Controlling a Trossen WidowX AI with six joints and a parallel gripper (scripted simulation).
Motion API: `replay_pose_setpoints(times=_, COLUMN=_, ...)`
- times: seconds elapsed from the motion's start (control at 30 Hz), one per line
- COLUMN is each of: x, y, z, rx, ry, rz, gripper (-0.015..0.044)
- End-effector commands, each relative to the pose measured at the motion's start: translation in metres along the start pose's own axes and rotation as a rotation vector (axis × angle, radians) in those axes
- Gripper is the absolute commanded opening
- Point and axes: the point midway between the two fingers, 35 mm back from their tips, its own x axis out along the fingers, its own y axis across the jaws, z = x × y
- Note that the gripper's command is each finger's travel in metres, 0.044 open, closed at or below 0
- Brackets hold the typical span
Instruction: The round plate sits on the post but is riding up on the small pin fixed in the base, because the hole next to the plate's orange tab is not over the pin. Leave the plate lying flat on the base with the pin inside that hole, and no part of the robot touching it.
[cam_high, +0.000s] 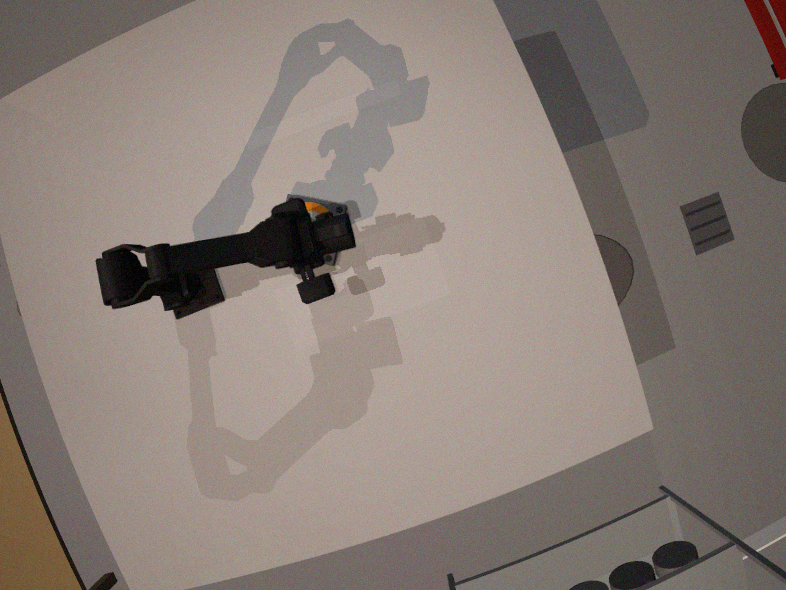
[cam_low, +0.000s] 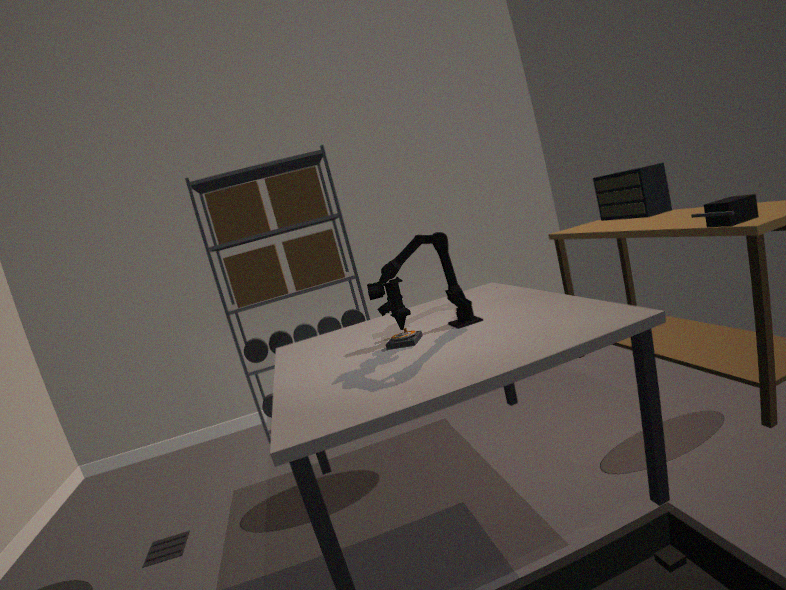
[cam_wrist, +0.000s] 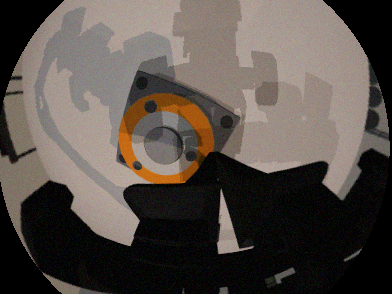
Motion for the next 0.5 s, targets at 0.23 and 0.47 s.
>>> replay_pose_setpoints(times=0.23, x=0.0034, y=0.0050, z=-0.0134, rx=-0.001, ry=0.020, rz=0.006, gripper=0.0000)
replay_pose_setpoints(times=0.47, x=0.0030, y=0.0083, z=-0.0181, rx=-0.001, ry=0.021, rz=0.006, gripper=0.0000)
